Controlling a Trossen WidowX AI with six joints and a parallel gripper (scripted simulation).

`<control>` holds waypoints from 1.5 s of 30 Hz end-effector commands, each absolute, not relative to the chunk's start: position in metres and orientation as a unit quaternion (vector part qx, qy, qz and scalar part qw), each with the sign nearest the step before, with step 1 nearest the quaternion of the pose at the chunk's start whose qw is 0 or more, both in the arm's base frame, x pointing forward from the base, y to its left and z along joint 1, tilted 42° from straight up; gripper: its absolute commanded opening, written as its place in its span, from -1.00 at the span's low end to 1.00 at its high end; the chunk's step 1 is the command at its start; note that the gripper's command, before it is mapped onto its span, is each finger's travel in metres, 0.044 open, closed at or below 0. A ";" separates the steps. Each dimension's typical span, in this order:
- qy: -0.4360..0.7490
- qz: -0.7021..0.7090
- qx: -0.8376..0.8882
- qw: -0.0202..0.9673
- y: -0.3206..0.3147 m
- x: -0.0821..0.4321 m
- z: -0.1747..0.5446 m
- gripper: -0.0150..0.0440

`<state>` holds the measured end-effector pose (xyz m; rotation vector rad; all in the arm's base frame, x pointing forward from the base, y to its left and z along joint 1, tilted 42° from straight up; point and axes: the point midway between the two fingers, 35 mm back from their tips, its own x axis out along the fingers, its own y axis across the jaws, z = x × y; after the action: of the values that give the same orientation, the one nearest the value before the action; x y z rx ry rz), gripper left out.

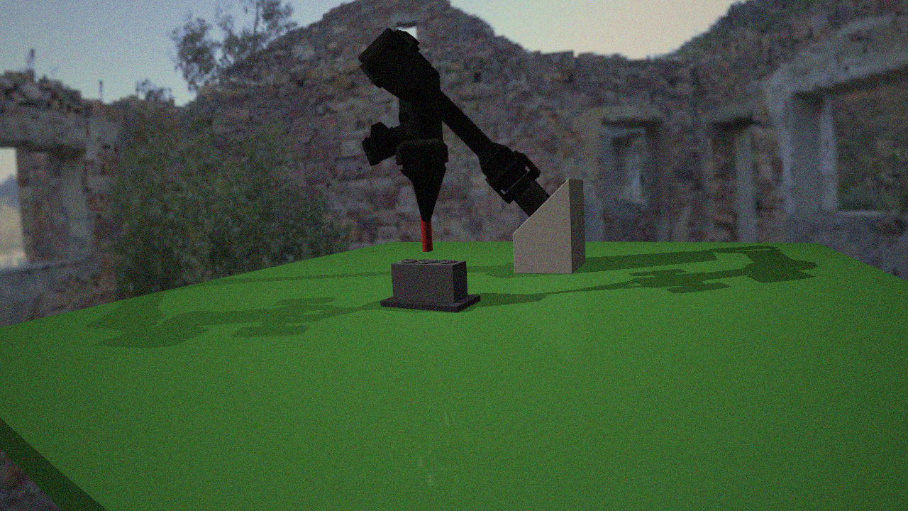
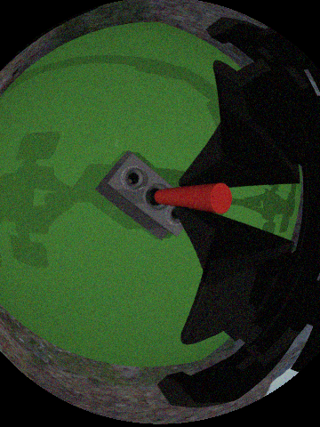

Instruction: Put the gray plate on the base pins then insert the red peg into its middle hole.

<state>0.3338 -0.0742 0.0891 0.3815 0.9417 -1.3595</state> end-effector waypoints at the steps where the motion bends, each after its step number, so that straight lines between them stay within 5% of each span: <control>1: 0.416 -0.601 0.166 0.662 -0.075 0.334 0.090 -0.49; 45: 0.415 -0.600 0.170 0.663 -0.085 0.335 0.078 -0.49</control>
<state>0.3348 -0.0850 0.0775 0.3837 0.9383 -1.3576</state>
